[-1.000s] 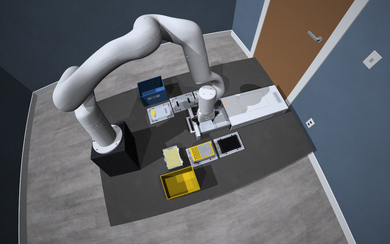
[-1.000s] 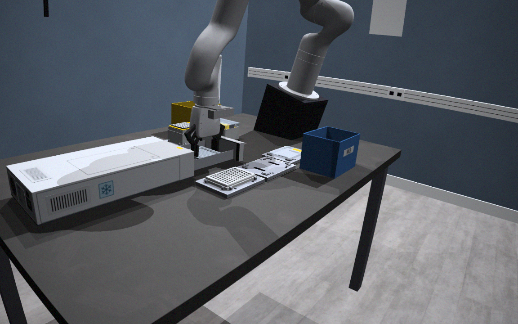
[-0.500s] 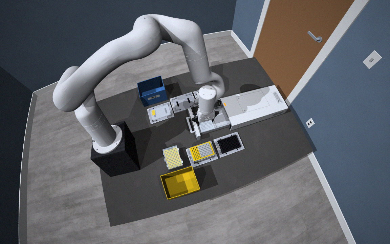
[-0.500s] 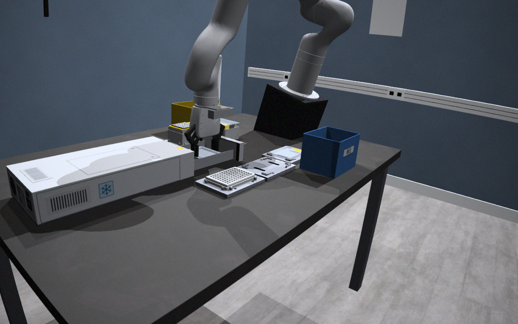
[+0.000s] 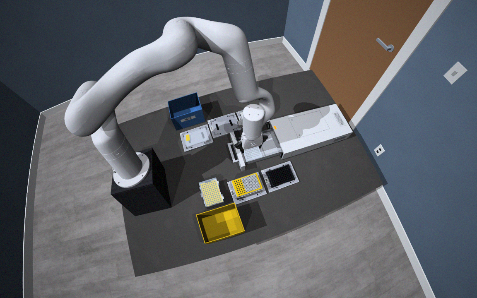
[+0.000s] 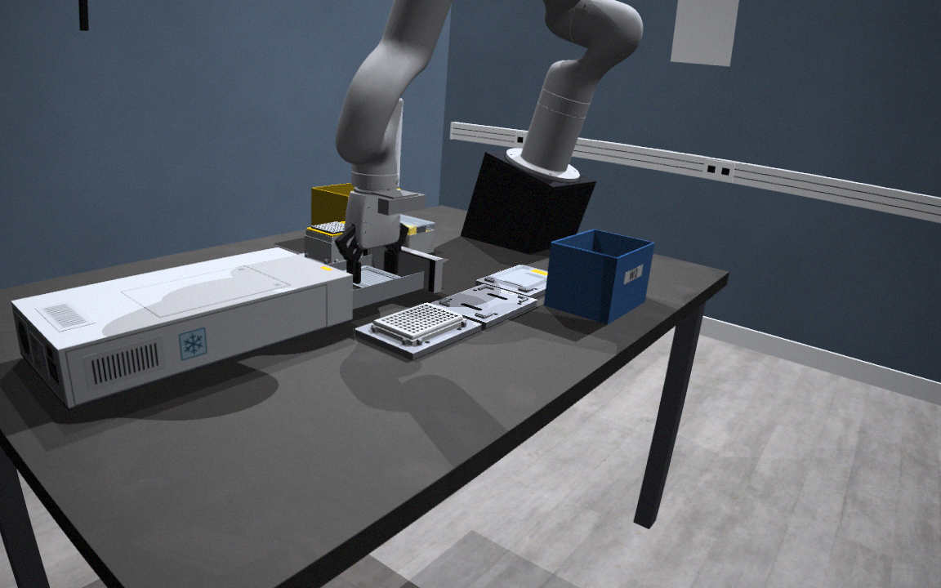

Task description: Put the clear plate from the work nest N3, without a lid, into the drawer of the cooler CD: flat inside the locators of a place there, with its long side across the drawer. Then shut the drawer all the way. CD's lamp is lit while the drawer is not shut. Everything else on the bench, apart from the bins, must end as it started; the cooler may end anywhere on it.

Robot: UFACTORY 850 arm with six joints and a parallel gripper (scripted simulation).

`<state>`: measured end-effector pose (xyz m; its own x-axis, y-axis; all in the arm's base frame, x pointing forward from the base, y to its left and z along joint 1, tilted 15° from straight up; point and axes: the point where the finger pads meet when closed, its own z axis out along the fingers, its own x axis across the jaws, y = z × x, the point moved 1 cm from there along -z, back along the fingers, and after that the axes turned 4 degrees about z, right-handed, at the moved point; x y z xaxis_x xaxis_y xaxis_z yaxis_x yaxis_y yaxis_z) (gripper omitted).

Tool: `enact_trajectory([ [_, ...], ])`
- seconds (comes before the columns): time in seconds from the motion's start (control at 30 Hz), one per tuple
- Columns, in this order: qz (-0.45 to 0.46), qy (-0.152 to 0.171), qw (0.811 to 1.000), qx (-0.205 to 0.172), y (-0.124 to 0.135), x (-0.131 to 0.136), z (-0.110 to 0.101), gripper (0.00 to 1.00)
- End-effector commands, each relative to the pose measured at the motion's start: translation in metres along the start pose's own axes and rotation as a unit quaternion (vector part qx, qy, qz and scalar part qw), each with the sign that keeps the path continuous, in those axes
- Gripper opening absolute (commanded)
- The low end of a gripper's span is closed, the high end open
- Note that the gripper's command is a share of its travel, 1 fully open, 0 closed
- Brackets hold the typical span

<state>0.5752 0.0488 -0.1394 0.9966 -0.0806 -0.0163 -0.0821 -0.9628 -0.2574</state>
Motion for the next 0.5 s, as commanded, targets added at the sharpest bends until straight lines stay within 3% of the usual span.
enact_trajectory([
  [0.0,0.000,0.001,1.000,0.000,0.000,0.001,-0.005,1.00],
  [0.47,0.000,0.001,1.000,0.000,0.000,0.001,-0.027,1.00],
])
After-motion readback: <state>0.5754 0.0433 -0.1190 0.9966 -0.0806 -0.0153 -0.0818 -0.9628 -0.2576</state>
